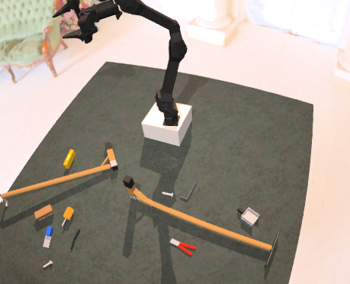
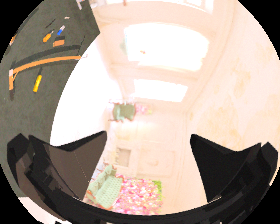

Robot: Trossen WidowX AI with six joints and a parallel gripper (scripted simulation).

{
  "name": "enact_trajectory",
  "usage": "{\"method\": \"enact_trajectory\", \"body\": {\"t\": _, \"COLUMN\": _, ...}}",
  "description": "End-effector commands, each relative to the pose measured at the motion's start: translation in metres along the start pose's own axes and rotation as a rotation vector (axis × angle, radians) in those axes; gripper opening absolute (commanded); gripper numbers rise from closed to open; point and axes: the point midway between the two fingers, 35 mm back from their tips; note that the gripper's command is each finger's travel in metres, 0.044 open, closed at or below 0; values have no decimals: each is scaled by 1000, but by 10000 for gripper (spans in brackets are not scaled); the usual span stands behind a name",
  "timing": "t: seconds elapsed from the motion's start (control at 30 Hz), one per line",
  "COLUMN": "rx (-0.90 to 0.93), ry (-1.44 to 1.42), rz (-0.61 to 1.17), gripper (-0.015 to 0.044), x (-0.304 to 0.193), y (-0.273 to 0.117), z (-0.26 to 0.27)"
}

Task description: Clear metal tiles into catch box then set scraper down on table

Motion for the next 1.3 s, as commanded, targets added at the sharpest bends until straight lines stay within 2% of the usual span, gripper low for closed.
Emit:
{"method": "enact_trajectory", "body": {"t": 0.0, "rx": 4, "ry": -50, "rz": 65, "gripper": 440, "x": -19, "y": 2, "z": -2}}
{"method": "enact_trajectory", "body": {"t": 0.63, "rx": 49, "ry": -257, "rz": 311, "gripper": 440, "x": -96, "y": -12, "z": -6}}
{"method": "enact_trajectory", "body": {"t": 1.27, "rx": 150, "ry": -468, "rz": 547, "gripper": 440, "x": -167, "y": -43, "z": -8}}
Point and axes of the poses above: the point midway between the two fingers, 35 mm back from their tips, its own y axis out along the fingers, its own z axis across the jaws, x = y × z, and after that the axes turned 5 degrees about -y, right-handed
